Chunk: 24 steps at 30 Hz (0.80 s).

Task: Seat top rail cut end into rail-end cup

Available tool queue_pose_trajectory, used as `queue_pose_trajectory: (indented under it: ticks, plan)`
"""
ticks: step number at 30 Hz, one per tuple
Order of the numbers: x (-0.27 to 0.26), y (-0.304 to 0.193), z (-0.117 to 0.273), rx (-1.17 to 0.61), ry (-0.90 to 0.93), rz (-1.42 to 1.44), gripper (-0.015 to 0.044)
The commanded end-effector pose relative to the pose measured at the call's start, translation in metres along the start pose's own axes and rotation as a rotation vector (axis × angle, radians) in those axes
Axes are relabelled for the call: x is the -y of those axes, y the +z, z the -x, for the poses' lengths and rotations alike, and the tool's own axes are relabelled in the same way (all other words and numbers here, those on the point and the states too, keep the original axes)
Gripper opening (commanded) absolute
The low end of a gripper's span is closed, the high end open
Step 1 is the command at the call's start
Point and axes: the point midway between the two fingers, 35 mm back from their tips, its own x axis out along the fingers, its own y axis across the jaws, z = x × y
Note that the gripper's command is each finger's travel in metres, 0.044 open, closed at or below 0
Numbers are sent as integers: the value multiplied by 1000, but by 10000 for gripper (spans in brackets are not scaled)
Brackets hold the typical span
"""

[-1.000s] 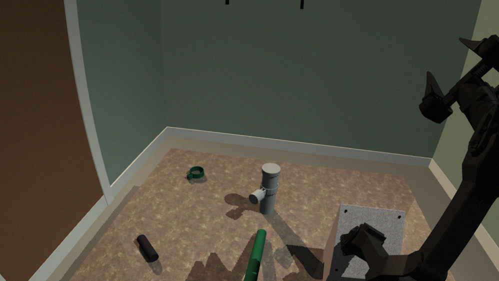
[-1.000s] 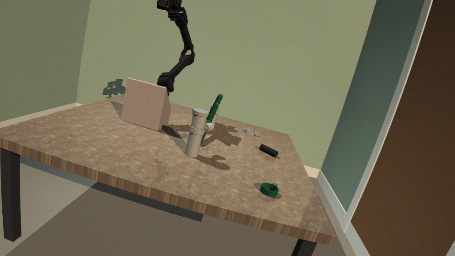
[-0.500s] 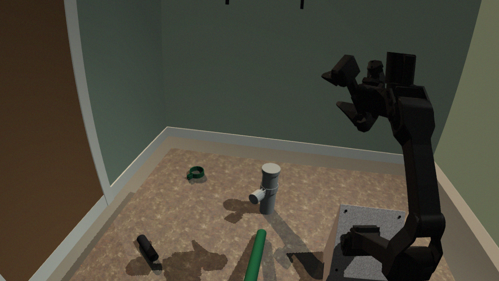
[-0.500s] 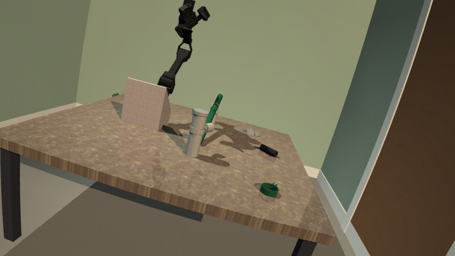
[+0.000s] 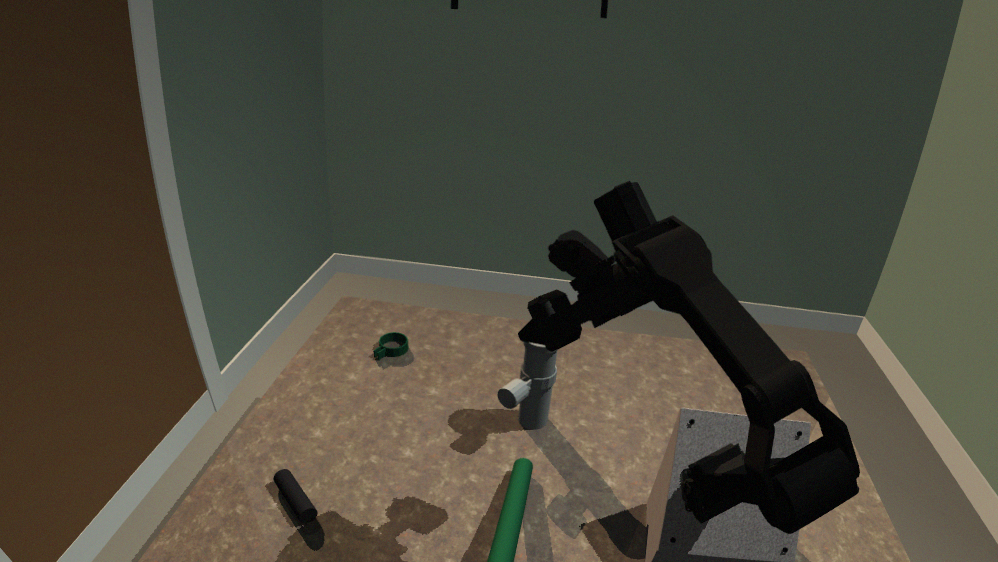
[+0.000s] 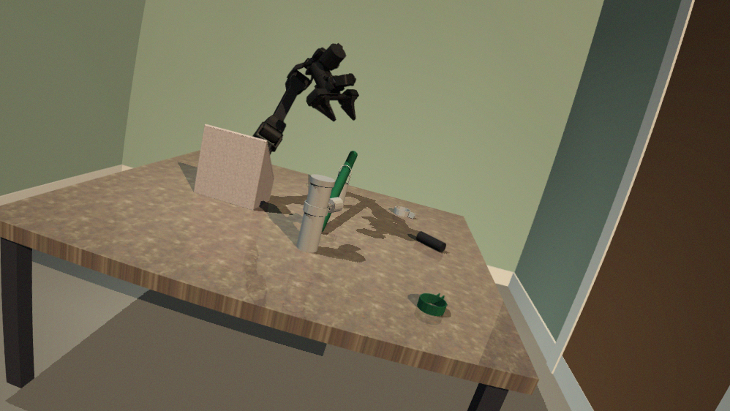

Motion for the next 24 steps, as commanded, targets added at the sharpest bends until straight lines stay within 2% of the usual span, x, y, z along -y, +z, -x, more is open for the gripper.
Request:
queue_pose_trajectory:
  ticks: [1,5,11,14,24]
  plan:
    - [-18,-55,-49,-208,115,290,440]
    - [-26,-87,-69,-309,191,449,440]
    - [-26,-87,-69,-309,191,449,440]
    - [-19,-81,-75,-301,189,545,440]
    - [63,-27,-137,-278,160,1436,440]
